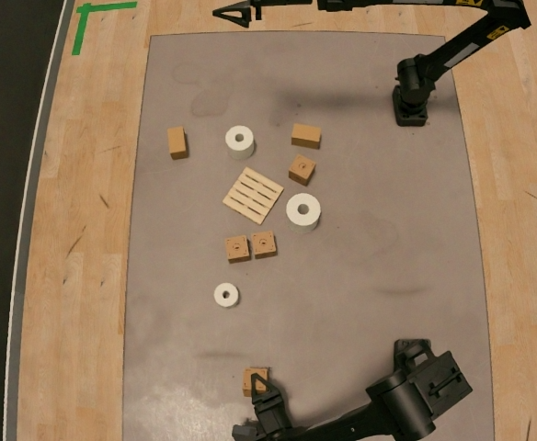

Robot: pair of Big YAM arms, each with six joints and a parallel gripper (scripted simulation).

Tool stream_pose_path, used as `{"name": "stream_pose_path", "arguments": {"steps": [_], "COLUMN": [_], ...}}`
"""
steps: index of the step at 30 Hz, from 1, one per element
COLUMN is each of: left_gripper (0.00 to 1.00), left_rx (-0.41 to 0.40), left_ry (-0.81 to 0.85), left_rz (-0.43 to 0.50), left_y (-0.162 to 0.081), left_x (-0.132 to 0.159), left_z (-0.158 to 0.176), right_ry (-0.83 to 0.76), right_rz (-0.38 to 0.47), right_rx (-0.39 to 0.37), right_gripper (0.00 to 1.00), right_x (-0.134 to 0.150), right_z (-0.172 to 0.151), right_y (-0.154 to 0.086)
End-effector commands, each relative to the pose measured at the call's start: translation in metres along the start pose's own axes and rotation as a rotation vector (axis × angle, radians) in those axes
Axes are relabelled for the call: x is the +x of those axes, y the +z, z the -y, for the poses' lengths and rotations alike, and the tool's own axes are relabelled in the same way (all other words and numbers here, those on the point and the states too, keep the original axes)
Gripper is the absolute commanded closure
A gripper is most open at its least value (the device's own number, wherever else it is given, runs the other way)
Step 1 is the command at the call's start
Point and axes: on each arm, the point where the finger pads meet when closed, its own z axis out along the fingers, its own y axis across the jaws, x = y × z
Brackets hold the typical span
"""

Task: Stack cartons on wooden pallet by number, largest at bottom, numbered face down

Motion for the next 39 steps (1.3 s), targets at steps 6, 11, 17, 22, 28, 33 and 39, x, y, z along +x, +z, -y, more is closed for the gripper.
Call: {"name": "stream_pose_path", "arguments": {"steps": [6,11,17,22,28,33,39], "left_gripper": [0.5,0.5,0.5,0.5,0.5,0.5,0.5], "left_rx": [-0.24,-0.476,-0.75,-0.943,-1.033,-1.062,-1.072], "left_ry": [0.141,0.276,0.395,0.486,0.516,0.528,0.511], "left_rz": [0.051,0.086,0.122,0.168,0.18,0.186,0.163], "left_y": [0.003,0.006,0.005,0.003,0.001,0.0,0.001], "left_x": [-0.006,-0.005,-0.005,-0.014,-0.012,-0.015,-0.017], "left_z": [0.018,0.019,0.013,0.018,0.015,0.016,0.002], "right_ry": [-0.014,-0.014,-0.014,-0.014,-0.014,-0.014,-0.014], "right_rz": [0.046,0.046,0.046,0.046,0.046,0.046,0.046], "right_rx": [0.002,0.002,0.002,0.002,0.002,0.002,0.002], "right_gripper": [0.0,0.0,0.0,0.0,0.0,0.0,0.0], "right_x": [-0.028,-0.028,-0.028,-0.028,-0.028,-0.028,-0.028], "right_z": [0.0,0.0,0.0,0.0,0.0,0.0,0.0], "right_y": [-0.002,-0.002,-0.002,-0.002,-0.002,-0.002,-0.002]}}
